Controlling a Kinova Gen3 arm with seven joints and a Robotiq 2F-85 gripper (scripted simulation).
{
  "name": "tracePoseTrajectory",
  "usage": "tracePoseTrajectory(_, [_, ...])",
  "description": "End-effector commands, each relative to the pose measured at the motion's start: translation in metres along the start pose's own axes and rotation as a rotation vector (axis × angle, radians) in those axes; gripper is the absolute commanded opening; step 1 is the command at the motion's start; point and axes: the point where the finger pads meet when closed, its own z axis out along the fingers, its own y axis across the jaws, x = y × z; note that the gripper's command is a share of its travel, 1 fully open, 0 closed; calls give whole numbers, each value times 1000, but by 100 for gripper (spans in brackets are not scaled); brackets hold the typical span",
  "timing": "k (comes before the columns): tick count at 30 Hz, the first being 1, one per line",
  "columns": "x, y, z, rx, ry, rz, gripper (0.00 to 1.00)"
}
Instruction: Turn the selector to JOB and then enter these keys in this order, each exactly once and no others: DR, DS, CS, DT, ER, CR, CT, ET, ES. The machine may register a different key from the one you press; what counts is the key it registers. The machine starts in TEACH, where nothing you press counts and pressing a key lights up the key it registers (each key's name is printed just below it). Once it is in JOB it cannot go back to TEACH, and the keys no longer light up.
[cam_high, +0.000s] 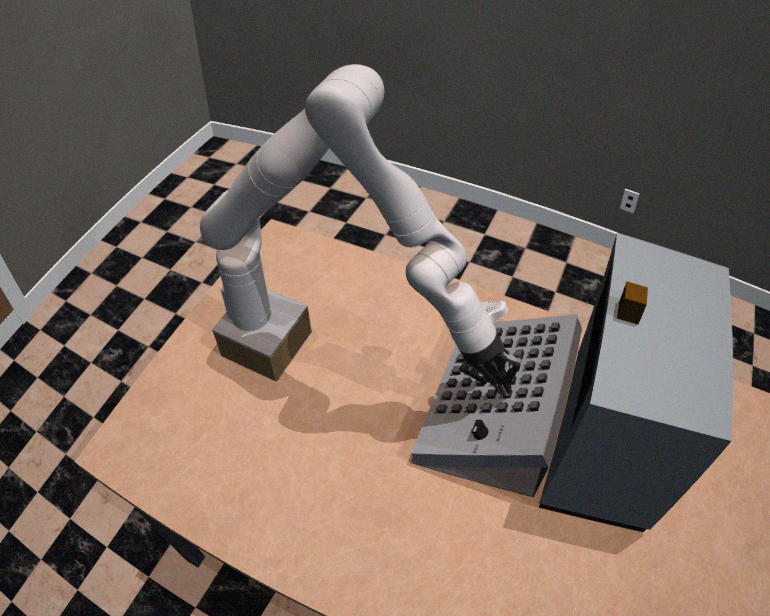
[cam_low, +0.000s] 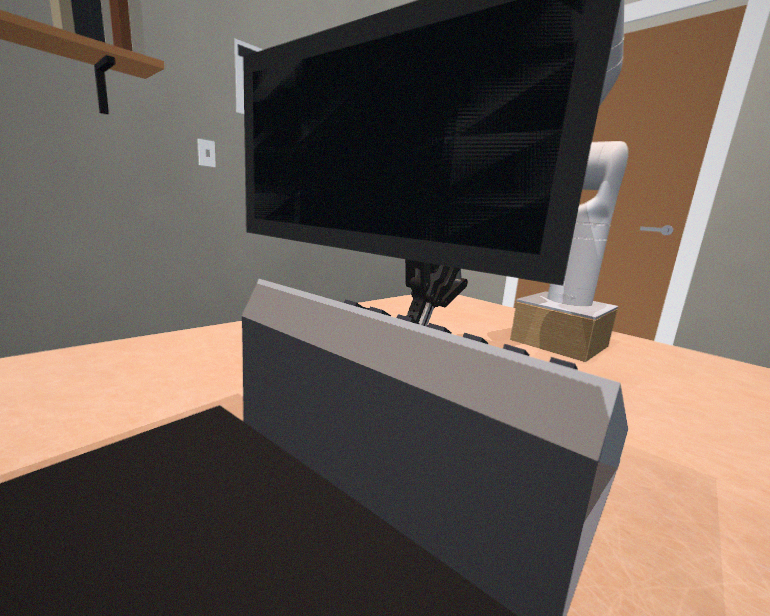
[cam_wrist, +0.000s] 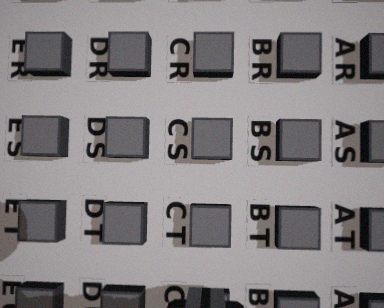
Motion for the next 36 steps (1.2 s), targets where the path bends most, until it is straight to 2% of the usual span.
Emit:
tracePoseTrajectory(1, [0, 1, 0, -2, 0, 0, 10])
tracePoseTrajectory(10, [0, 1, -4, -2, 0, 0, 10])
tracePoseTrajectory(36, [0, 1, -33, -2, 0, 0, 10])
